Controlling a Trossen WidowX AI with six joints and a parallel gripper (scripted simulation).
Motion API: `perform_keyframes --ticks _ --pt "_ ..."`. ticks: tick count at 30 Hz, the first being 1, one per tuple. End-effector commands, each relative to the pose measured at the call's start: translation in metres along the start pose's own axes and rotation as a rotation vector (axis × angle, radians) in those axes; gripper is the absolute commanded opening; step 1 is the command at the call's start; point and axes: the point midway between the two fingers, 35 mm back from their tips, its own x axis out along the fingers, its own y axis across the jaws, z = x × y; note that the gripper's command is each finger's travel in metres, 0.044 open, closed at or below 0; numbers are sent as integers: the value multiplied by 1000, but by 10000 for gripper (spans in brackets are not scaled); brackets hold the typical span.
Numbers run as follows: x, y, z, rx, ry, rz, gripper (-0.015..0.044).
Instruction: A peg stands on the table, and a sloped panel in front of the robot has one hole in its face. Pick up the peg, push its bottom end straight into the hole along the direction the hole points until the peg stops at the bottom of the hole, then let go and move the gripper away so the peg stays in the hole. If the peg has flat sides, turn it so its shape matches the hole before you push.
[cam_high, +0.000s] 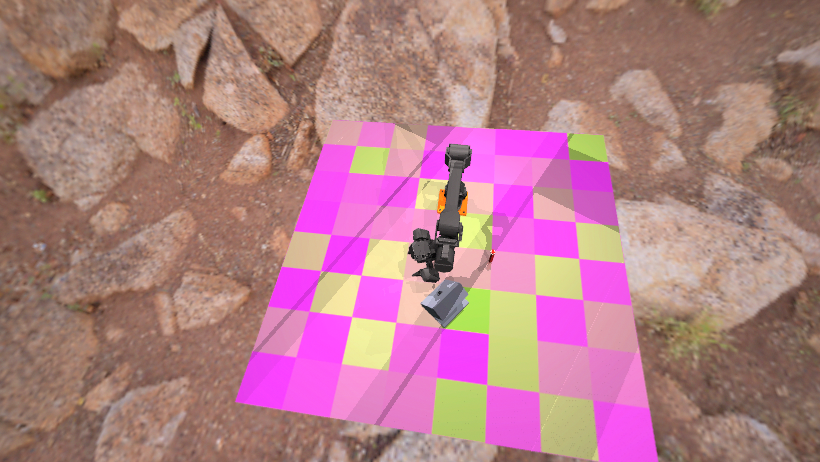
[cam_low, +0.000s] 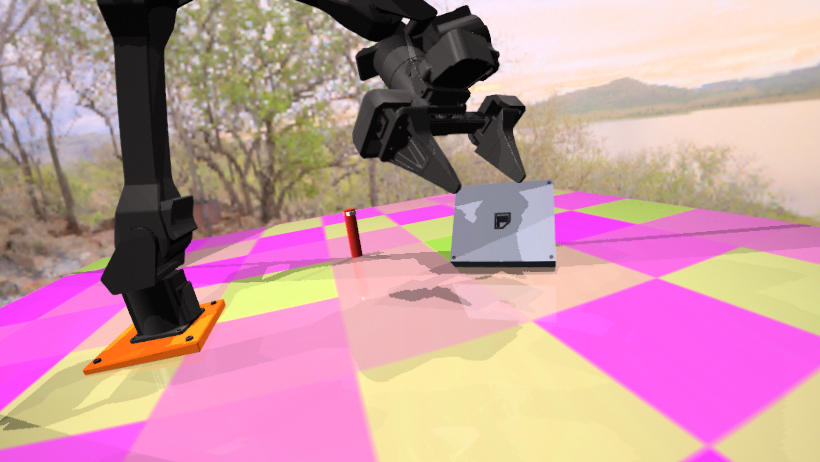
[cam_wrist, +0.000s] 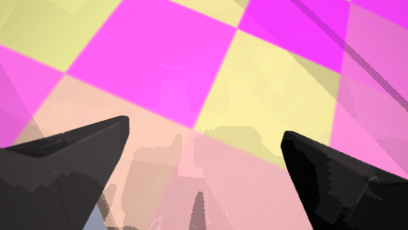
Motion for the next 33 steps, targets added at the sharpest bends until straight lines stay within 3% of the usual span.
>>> perform_keyframes --ticks 1,33 --pt "-1 0 -1 -6 2 2 426" --pt "-117 17 -151 -1171 366 441 440"
